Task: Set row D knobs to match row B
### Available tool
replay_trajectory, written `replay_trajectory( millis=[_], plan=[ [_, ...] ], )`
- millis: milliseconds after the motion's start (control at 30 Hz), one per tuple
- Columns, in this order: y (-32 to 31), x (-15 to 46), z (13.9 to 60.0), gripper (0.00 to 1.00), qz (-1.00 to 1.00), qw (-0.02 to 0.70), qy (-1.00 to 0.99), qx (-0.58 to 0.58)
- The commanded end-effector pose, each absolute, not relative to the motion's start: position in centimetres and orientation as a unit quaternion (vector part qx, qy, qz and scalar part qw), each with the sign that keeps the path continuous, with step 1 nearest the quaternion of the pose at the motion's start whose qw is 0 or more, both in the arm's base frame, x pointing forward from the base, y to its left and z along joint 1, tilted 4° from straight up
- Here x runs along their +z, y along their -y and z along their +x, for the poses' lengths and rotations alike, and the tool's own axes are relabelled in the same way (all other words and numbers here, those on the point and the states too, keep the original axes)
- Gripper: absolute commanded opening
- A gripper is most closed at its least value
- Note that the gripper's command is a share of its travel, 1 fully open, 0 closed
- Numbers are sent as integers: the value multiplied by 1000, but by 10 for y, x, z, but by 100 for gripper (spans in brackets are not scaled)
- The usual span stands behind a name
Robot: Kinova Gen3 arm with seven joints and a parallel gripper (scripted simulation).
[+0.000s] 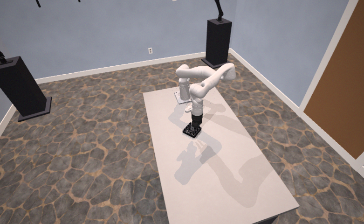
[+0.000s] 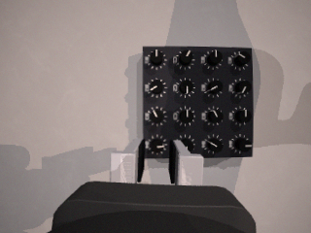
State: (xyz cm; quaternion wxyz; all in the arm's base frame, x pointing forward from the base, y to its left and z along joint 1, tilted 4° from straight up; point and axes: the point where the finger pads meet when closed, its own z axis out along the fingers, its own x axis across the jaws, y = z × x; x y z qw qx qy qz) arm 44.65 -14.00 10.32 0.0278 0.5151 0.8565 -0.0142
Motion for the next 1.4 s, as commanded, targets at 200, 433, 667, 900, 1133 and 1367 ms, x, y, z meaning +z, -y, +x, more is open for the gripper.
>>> replay_trajectory(
  millis=[200,433,667,900,1133,1367],
  plan=[
    [141,94,447,46,515,28,-856,-14],
    [141,86,447,46,515,28,-856,-14],
    [141,78,448,46,515,28,-856,-14],
    [142,72,448,46,515,28,-856,-14],
    [142,69,449,46,515,28,-856,-14],
    [142,67,449,46,515,28,-856,-14]
  ],
)
